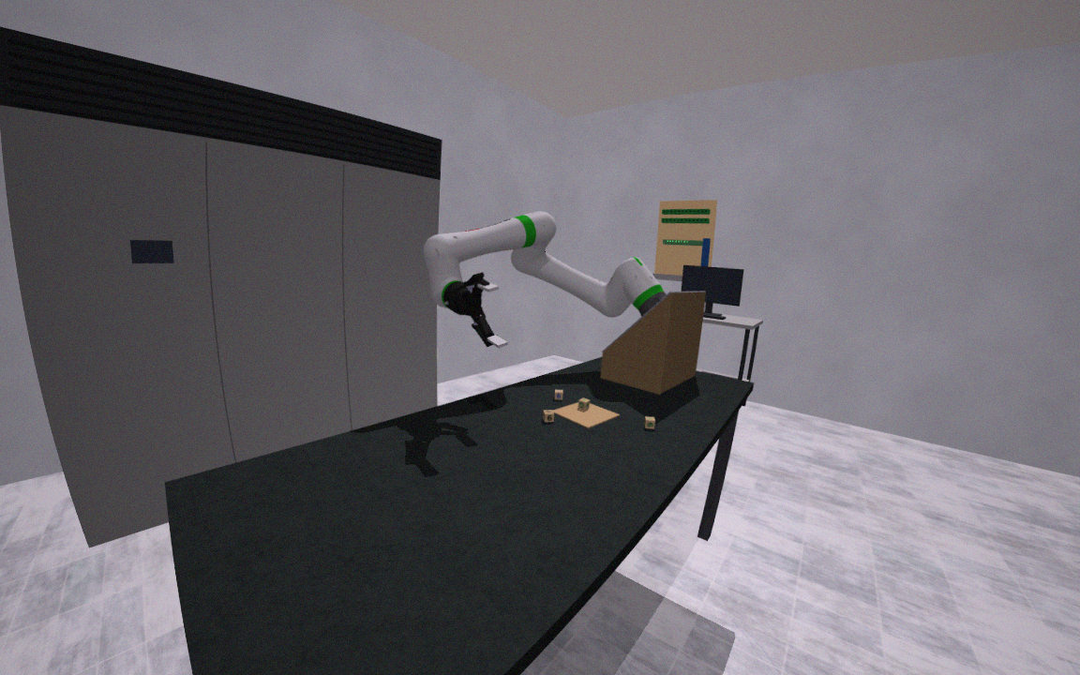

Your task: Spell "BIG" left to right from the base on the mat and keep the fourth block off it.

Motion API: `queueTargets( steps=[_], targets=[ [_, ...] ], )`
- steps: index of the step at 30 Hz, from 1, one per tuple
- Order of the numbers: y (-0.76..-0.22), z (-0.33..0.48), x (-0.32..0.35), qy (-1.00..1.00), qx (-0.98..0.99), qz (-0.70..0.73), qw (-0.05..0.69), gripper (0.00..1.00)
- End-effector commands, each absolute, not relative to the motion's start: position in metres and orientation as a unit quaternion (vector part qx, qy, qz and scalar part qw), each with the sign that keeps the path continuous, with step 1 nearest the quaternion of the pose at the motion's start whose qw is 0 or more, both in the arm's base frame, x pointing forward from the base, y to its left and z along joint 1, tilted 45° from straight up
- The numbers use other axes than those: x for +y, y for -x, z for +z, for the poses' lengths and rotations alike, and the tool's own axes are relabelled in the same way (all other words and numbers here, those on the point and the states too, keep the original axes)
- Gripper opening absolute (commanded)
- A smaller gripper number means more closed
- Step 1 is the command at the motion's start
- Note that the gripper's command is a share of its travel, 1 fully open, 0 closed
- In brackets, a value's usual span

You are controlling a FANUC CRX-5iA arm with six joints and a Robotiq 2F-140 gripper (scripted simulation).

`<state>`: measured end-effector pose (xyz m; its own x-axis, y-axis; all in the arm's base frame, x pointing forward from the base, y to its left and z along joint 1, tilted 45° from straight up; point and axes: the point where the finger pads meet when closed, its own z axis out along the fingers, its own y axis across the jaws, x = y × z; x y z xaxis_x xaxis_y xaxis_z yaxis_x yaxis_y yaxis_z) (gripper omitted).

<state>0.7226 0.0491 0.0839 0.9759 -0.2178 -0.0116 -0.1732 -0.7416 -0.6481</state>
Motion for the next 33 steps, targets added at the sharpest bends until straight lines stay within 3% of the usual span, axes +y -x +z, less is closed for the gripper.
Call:
queueTargets(
  steps=[1, 15, 25, 33],
  targets=[
    [-0.68, 0.114, 0.057, 0.955, 0.078, -0.012, 0.287, 1.0],
    [-0.59, 0.185, 0.043, 0.988, 0.029, 0.012, 0.153, 1.0],
    [-0.509, 0.262, 0.006, 1.0, 0.002, 0.003, 0.017, 1.0],
    [-0.513, 0.215, 0.006, 0.996, 0.066, 0.027, -0.061, 1.0]
  ],
)
